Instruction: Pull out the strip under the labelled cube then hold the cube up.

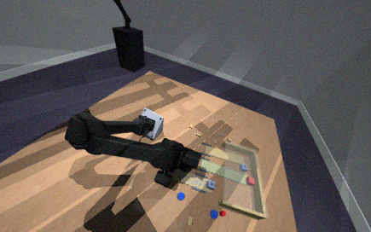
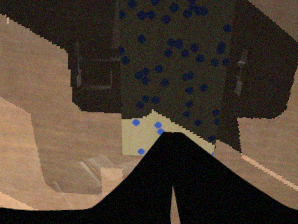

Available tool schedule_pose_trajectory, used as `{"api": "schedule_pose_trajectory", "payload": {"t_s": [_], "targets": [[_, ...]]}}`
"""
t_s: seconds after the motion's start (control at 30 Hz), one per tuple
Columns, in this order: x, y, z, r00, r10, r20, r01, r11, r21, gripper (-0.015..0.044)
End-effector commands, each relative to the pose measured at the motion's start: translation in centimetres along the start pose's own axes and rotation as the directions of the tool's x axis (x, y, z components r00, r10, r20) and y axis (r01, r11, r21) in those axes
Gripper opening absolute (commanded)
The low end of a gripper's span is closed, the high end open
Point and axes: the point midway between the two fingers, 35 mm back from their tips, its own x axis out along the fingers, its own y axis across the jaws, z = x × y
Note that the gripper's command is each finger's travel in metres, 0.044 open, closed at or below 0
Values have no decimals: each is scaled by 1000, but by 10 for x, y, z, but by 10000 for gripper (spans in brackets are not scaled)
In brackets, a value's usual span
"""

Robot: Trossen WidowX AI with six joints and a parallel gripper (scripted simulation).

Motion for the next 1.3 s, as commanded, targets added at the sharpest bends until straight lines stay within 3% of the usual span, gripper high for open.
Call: {"api": "schedule_pose_trajectory", "payload": {"t_s": [0.0,0.57,1.27], "targets": [[-11,-1,0,1000,0,-3,0,1000,4,0],[-14,-2,70,1000,0,-1,0,999,39,440],[-23,-1,153,1000,1,2,-1,999,42,440]]}}
